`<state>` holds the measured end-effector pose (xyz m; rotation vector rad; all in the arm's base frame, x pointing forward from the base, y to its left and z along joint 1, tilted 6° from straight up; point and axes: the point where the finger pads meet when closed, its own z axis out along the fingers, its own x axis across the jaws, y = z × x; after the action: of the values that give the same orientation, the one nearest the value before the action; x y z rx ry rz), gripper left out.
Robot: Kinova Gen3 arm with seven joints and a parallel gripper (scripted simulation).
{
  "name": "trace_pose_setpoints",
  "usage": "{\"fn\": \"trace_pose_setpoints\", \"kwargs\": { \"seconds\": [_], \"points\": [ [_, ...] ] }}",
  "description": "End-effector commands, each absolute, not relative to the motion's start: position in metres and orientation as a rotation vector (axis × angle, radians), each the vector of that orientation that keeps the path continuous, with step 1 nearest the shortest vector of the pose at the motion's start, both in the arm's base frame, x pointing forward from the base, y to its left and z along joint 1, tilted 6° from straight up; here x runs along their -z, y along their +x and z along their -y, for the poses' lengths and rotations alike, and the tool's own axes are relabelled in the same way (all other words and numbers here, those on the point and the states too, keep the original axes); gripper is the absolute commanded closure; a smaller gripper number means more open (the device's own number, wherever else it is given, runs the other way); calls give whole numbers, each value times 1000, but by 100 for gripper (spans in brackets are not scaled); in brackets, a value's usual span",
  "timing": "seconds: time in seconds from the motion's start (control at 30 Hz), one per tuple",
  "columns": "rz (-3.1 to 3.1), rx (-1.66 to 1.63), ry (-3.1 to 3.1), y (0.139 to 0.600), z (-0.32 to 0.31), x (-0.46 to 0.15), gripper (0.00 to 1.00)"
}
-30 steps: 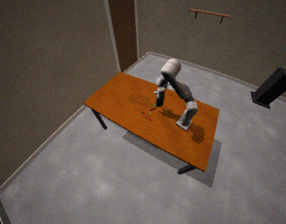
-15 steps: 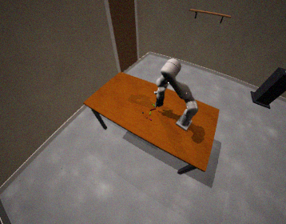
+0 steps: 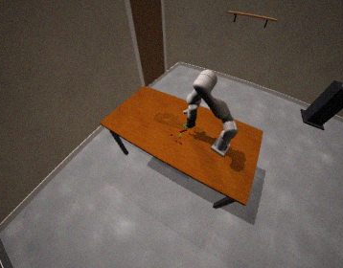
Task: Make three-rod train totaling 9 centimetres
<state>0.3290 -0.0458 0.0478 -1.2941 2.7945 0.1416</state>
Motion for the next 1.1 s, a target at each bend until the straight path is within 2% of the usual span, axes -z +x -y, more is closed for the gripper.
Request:
{"fn": "trace_pose_setpoints", "kwargs": {
  "seconds": [0.0, 0.5, 1.07],
  "points": [
    [-2784, -141, -1305, 331, 46, -49, 0],
    [-2113, -115, -2209, 351, 8, -49, 0],
    [-1362, -34, -2709, 369, -20, -56, 0]
  ]
}}
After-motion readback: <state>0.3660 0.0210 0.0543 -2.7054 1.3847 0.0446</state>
